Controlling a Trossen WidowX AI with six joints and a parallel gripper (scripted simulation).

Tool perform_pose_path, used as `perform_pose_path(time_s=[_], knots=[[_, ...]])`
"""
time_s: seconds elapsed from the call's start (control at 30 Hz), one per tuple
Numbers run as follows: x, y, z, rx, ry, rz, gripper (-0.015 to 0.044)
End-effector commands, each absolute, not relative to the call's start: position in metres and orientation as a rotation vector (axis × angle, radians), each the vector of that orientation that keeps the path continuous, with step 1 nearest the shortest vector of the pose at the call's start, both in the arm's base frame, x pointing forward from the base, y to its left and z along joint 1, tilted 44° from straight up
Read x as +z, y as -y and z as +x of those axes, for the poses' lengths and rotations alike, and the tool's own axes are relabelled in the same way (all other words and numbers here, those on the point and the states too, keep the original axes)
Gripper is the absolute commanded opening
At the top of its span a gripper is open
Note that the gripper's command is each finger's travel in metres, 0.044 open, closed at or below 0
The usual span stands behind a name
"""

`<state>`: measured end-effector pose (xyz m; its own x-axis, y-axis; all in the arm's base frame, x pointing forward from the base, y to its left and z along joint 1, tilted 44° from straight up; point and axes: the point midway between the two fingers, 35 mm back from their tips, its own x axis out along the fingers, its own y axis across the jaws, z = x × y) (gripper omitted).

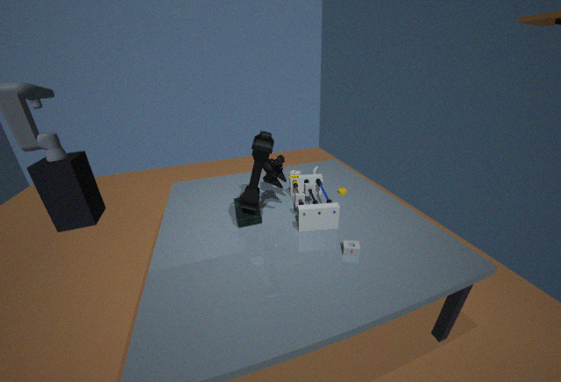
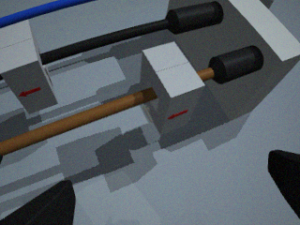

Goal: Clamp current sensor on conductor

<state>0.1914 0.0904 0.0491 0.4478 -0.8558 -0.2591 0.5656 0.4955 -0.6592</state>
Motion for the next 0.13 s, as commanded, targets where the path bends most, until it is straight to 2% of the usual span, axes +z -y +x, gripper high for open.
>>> perform_pose_path(time_s=[0.0,0.07,0.1], knots=[[0.0513,-0.0887,0.1938,-0.915,-0.702,-0.595,0.0440],[0.0550,-0.0862,0.1977,-0.875,-0.815,-0.700,0.0440],[0.0510,-0.0886,0.1935,-0.905,-0.715,-0.624,0.0440]])
